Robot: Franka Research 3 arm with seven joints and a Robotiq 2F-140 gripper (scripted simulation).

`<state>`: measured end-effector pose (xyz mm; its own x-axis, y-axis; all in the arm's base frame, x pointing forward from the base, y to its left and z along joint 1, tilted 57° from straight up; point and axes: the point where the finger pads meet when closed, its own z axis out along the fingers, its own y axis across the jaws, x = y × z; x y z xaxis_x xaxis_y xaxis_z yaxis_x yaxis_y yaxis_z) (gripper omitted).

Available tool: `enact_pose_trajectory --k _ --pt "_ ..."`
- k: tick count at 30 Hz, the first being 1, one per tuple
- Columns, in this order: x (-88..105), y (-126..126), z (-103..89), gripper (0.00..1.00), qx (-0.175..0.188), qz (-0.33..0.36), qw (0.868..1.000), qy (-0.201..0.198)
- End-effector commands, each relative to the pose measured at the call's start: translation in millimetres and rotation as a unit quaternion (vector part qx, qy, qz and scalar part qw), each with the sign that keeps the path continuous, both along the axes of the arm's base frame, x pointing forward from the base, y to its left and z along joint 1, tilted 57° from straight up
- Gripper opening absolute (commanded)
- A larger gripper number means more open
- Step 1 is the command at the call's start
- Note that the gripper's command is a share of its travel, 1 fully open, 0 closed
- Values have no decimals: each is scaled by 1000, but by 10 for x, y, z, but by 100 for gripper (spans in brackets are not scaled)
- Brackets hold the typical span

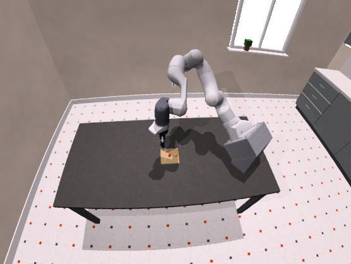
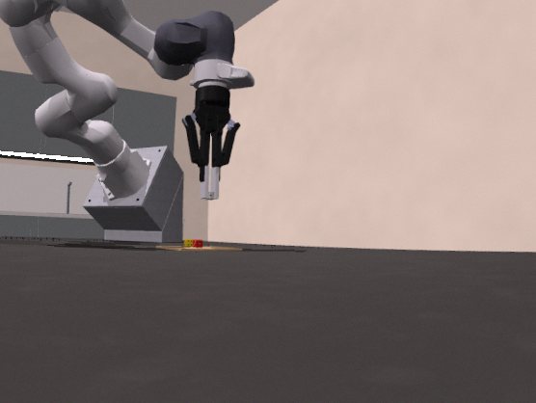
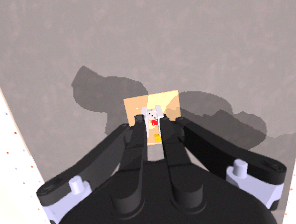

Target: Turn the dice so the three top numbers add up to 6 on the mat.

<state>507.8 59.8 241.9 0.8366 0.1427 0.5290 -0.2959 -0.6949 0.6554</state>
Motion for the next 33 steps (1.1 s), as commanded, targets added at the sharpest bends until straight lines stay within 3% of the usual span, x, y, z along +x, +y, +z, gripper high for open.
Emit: enact_pose_trajectory --k 1,8,33 --pt "0 -3 -1 7 -12 14 1000 21" --pt "39 -61 -46 7 -13 14 1000 22" --pt "436 -659 -510 7 -13 14 1000 22"
